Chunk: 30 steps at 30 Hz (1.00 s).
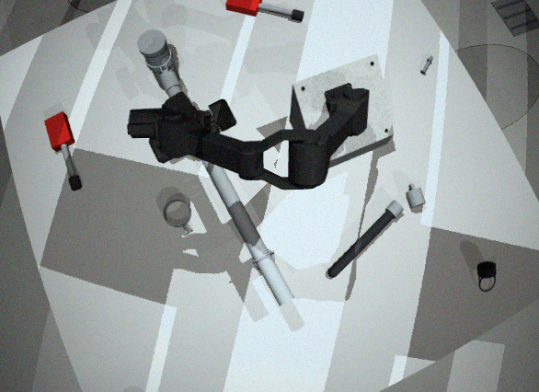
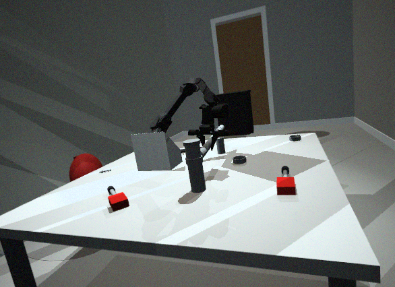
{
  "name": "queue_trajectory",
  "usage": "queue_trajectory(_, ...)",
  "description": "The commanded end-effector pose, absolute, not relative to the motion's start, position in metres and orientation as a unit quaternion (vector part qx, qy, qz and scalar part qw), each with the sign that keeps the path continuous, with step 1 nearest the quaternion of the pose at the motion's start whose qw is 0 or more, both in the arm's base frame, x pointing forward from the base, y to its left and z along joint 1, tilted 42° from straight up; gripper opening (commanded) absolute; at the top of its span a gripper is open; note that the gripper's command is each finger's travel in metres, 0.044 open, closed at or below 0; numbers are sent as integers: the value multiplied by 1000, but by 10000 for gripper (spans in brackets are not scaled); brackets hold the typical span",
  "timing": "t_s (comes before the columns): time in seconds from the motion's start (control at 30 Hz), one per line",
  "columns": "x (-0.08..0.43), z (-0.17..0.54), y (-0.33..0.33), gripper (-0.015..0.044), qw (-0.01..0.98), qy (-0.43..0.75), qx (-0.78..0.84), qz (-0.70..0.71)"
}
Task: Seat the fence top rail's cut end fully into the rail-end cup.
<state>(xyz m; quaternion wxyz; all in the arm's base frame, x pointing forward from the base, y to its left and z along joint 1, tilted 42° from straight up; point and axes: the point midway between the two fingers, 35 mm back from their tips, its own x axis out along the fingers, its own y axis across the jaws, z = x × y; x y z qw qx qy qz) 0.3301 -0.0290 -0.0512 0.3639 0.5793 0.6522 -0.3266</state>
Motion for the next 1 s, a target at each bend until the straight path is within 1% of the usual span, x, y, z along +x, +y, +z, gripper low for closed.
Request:
queue_trajectory(0.0, 339, -50, -46, 0, 374, 633, 588, -337)
queue_trajectory(0.97, 333, -61, -53, 0, 374, 633, 588, -337)
